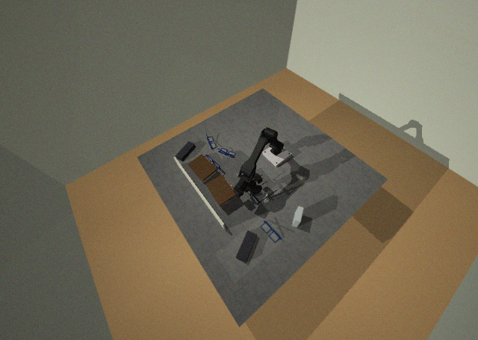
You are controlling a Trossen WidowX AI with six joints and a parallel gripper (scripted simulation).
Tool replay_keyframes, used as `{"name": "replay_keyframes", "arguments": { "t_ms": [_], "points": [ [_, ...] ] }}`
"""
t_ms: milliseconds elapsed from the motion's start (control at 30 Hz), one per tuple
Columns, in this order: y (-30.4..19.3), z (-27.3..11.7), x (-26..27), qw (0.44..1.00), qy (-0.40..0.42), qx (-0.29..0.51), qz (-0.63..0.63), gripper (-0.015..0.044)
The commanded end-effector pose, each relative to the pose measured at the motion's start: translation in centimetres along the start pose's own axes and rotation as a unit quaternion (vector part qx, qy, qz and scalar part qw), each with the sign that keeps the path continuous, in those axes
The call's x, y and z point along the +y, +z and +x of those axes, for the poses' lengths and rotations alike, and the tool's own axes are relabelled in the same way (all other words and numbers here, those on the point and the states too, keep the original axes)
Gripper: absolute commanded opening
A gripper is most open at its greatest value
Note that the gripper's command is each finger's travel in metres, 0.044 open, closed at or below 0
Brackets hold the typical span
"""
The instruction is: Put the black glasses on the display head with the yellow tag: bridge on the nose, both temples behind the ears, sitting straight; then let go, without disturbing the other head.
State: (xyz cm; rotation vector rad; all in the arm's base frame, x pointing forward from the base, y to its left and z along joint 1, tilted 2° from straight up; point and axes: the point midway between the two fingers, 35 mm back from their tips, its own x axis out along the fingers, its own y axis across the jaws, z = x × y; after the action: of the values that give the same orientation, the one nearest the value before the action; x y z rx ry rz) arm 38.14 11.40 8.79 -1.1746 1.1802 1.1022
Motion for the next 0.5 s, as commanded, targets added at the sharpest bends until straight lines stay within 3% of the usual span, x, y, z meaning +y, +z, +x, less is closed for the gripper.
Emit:
{"name": "replay_keyframes", "arguments": {
  "t_ms": [0,467],
  "points": [
    [0.5,0.0,0.1,1.000,0.001,0.001,0.000,0.0000],
    [0.9,-5.3,0.0,1.000,0.001,0.000,0.000,0.0000]
  ]
}}
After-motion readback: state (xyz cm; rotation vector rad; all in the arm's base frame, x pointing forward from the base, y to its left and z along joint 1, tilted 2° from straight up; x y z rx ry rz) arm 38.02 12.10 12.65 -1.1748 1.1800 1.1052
